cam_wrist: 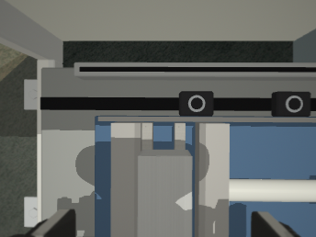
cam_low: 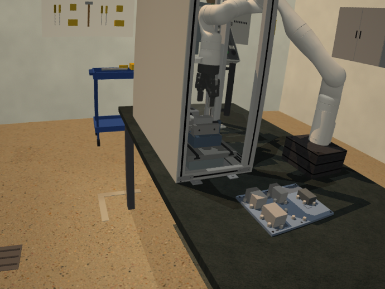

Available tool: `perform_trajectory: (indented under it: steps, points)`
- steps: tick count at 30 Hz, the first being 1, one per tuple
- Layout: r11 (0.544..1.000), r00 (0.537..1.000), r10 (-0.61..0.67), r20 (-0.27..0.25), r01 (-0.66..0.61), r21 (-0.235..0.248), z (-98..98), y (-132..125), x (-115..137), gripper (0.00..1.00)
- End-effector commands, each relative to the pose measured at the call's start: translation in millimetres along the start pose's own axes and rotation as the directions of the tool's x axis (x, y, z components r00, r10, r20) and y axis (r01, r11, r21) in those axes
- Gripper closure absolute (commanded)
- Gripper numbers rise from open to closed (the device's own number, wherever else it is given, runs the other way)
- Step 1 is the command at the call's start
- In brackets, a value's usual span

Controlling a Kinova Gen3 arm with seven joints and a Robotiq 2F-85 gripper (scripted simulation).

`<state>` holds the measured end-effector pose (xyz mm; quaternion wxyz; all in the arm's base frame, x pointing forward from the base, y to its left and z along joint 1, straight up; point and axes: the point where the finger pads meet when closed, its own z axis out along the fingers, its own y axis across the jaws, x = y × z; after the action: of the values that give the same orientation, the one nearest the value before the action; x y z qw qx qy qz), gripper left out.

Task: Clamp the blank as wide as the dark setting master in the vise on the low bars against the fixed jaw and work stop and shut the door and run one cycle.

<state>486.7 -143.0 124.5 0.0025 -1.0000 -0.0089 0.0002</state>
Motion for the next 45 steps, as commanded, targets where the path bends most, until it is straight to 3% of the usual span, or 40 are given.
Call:
perform_trajectory:
  steps: [1,2,14,19,31,36,45]
  points:
    - [1.000,1.000,0.000,-0.002,0.000,-0.001,-26.8,0.1,0.4,0.00]
    - [1.000,1.000,0.000,-0.002,0.000,-0.001,-34.8,0.1,0.4,0.00]
    - [1.000,1.000,0.000,-0.002,0.000,-0.001,-34.8,0.1,0.4,0.00]
    - [1.000,1.000,0.000,-0.002,0.000,-0.001,-52.9,0.1,0.4,0.00]
    - [1.000,1.000,0.000,-0.002,0.000,-0.001,-52.9,0.1,0.4,0.00]
    - [1.000,1.000,0.000,-0.002,0.000,-0.001,-52.8,3.7,-49.5,0.00]
    - [1.000,1.000,0.000,-0.002,0.000,-0.001,-52.8,3.7,-49.5,0.00]
